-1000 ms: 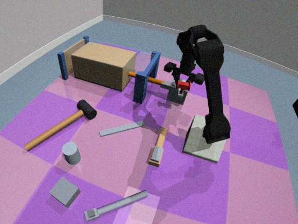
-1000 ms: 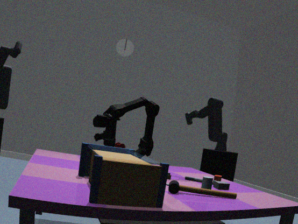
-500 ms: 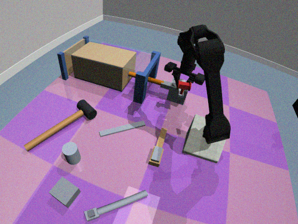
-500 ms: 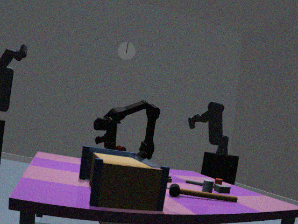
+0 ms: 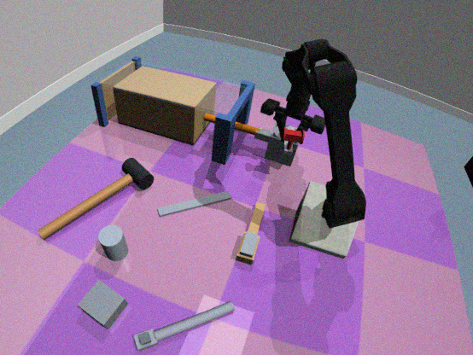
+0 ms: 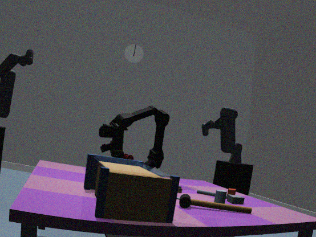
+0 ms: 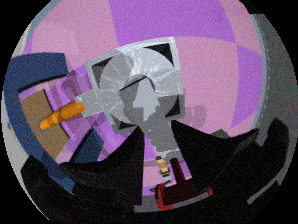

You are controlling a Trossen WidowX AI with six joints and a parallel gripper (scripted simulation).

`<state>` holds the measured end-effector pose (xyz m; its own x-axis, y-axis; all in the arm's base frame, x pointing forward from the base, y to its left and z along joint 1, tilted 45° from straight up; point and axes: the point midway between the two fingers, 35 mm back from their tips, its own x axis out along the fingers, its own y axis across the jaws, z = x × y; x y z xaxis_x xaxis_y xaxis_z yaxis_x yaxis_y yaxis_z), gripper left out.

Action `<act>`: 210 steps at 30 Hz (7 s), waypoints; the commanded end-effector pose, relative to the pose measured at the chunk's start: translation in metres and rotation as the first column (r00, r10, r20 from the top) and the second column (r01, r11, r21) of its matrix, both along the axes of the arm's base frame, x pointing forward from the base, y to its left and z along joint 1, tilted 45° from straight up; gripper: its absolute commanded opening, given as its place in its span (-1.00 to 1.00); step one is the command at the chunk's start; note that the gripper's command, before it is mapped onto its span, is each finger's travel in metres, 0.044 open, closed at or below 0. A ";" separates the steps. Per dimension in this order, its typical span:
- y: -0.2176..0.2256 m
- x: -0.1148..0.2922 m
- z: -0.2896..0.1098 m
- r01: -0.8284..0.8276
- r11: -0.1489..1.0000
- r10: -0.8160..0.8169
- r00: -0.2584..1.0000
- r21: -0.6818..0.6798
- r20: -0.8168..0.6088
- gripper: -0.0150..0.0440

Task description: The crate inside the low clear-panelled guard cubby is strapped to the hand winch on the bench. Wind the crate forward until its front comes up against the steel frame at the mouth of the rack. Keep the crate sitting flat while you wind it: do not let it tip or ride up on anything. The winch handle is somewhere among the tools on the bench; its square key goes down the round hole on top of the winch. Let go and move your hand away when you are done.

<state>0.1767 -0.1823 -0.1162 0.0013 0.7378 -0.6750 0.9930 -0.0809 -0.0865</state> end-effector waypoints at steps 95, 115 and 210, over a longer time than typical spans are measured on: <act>-0.001 0.002 -0.007 0.178 0.984 -0.177 0.969 -0.010 -0.173 -0.49; 0.000 0.004 -0.007 0.225 0.974 -0.224 0.950 -0.018 -0.218 -0.49; -0.004 -0.003 -0.007 0.028 1.000 -0.028 0.999 -0.003 -0.027 0.54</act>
